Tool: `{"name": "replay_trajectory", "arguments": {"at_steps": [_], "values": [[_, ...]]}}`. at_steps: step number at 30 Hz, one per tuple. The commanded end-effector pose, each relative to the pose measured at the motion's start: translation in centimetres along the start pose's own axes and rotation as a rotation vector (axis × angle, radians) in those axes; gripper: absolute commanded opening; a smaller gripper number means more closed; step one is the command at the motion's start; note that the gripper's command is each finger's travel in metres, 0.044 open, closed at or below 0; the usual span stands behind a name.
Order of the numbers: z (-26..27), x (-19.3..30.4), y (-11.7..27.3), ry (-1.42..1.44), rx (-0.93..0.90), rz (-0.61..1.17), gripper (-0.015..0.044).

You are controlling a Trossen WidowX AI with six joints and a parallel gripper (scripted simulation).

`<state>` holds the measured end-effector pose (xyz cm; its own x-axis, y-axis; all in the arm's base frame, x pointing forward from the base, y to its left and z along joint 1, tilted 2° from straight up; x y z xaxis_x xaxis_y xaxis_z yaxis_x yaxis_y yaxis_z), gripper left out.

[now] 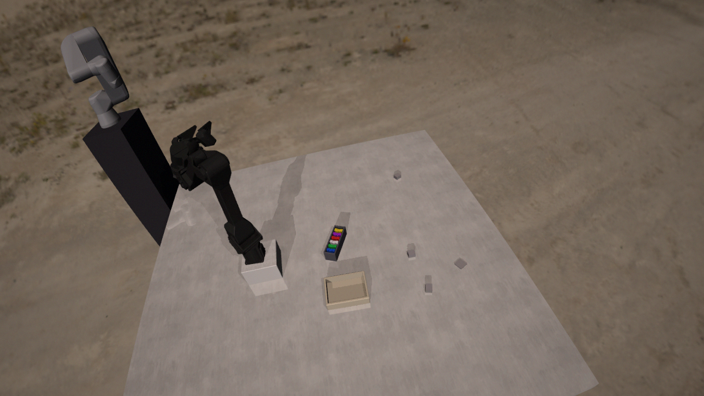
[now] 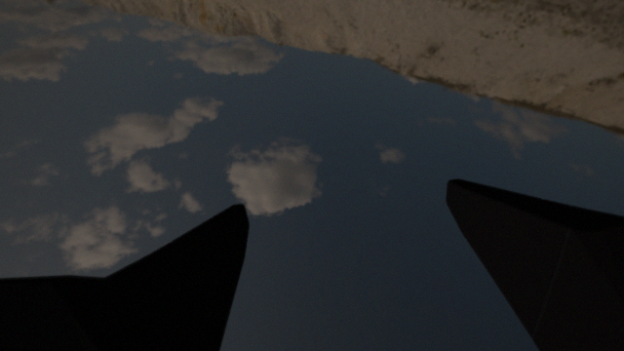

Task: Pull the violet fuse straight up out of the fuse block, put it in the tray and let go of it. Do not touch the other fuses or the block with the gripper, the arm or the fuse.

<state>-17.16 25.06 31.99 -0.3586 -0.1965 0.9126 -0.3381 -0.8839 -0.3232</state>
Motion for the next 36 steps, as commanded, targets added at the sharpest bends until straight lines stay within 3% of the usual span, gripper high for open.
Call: {"name": "replay_trajectory", "arguments": {"at_steps": [1,13,25,36], "values": [[0.0,-0.1,-0.2,0.014,-0.001,-0.001,0.0374],[4.6,-9.6,-10.7,0.898,0.036,-0.224,0.0067],[17.2,-21.3,-15.0,1.494,0.360,-0.693,0.0067],[30.4,-29.1,-10.0,1.608,0.954,-1.093,0.0067]]}}
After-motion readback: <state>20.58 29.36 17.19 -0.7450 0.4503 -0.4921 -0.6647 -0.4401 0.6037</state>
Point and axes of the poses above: the point midway between the two fingers, 35 mm back from their tips, its own y axis back along the fingers, its own z axis across the jaws, x = y × z, the point moved 8 cm from there along y, back along the fingers, and after that the axes turned 4 degrees about y, right-handed, at the moved point
